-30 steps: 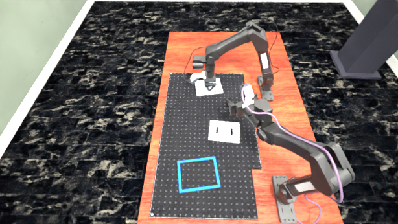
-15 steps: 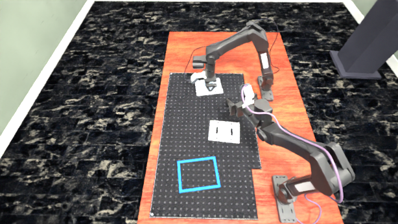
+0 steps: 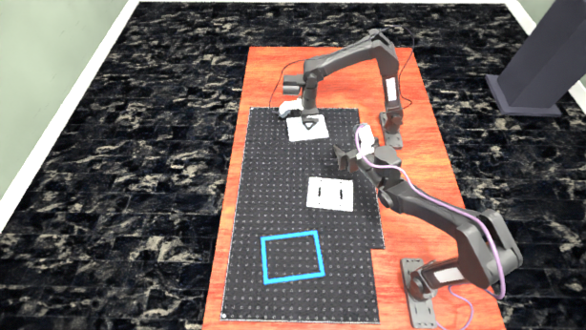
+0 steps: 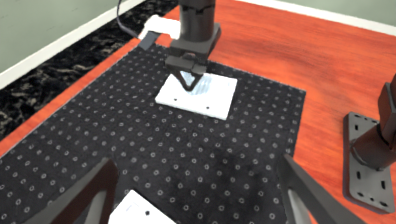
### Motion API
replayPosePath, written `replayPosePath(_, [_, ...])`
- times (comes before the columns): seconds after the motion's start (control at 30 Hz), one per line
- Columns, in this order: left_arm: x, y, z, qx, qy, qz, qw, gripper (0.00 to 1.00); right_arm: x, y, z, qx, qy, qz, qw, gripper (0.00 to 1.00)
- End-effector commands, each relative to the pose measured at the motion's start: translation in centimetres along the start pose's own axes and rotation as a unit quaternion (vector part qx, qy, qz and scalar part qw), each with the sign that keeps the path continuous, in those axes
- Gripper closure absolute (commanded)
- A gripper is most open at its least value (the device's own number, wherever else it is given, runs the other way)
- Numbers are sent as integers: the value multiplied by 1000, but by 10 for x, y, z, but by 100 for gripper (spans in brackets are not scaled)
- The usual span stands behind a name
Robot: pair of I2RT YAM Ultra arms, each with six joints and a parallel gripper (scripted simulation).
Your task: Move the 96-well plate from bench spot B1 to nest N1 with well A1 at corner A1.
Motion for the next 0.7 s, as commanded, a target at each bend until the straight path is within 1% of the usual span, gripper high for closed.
replayPosePath(0.0, [-7, -3, 0, 1, -11, 0, 1000, 0, -5, 2, -34, 3, -18, -1, 1000, 0])
replayPosePath(0.1, [-7, -3, 0, 1, -11, 0, 1000, 0, -4, 3, -65, 3, -18, -1, 1000, 0])
replayPosePath(0.2, [-7, -3, 0, 1, -11, 0, 1000, 0, -1, -2, -71, -2, 3, 2, 1000, 0])
replayPosePath(0.23, [-7, -3, 0, 1, -11, 0, 1000, 0, 3, -3, -66, -6, 14, 2, 1000, 0])
replayPosePath(0.4, [-7, -3, 0, 1, -11, 0, 1000, 0, 1, -4, -65, -4, 4, 4, 1000, 0])
replayPosePath(0.47, [-7, -3, 0, 1, -11, 0, 1000, 0, -9, -6, -69, 0, -25, 10, 1000, 0])
replayPosePath(0.57, [-7, -3, 0, 1, -11, 0, 1000, 0, -10, -6, -67, 1, -32, 13, 999, 0])
replayPosePath(0.67, [-7, -3, 0, 1, -11, 0, 1000, 0, -22, -9, -71, 10, -88, 20, 996, 0])
Point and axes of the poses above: on each arm, the point where the finger pads meet when closed, its own z axis out along the fingers, its own y axis across the jaws, x = y × z, the point moved 1 cm from there along -z, back along the fingers, and after that the axes turned 6 degrees about -z, right-handed, at the moved point
